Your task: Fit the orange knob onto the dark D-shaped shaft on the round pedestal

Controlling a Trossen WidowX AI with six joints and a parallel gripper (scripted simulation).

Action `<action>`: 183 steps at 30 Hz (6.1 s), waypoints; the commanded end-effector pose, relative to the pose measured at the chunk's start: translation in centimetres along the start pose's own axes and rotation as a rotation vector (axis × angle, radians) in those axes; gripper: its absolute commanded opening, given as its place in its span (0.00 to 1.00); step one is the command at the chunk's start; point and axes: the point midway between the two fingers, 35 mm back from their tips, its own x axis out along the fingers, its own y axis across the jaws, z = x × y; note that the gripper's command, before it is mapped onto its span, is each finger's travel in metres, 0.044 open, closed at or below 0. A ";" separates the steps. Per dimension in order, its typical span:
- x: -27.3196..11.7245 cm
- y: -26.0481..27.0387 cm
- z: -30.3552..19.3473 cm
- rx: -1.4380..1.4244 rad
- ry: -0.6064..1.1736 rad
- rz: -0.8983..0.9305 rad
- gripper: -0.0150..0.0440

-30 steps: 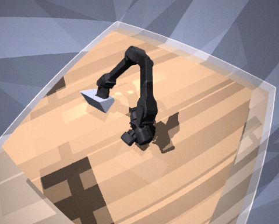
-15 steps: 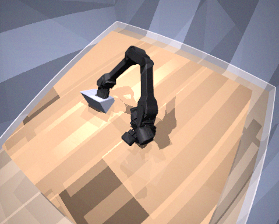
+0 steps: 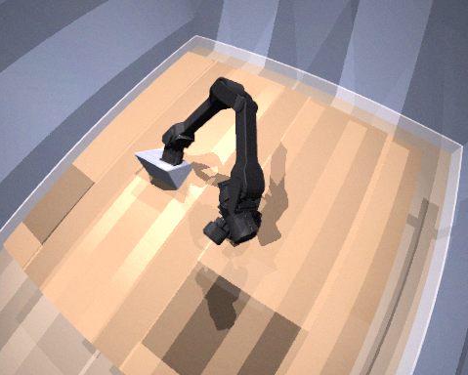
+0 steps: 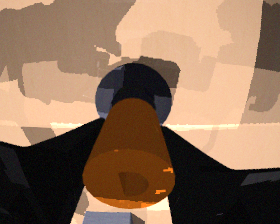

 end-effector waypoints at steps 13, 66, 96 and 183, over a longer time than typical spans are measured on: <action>0.2 0.1 0.0 -0.002 -0.001 -0.002 0.25; 0.2 0.1 0.1 0.207 -0.001 -0.002 0.25; 0.1 0.0 -0.2 0.417 -0.001 -0.002 0.25; 0.0 -0.2 0.1 0.469 -0.002 -0.002 0.25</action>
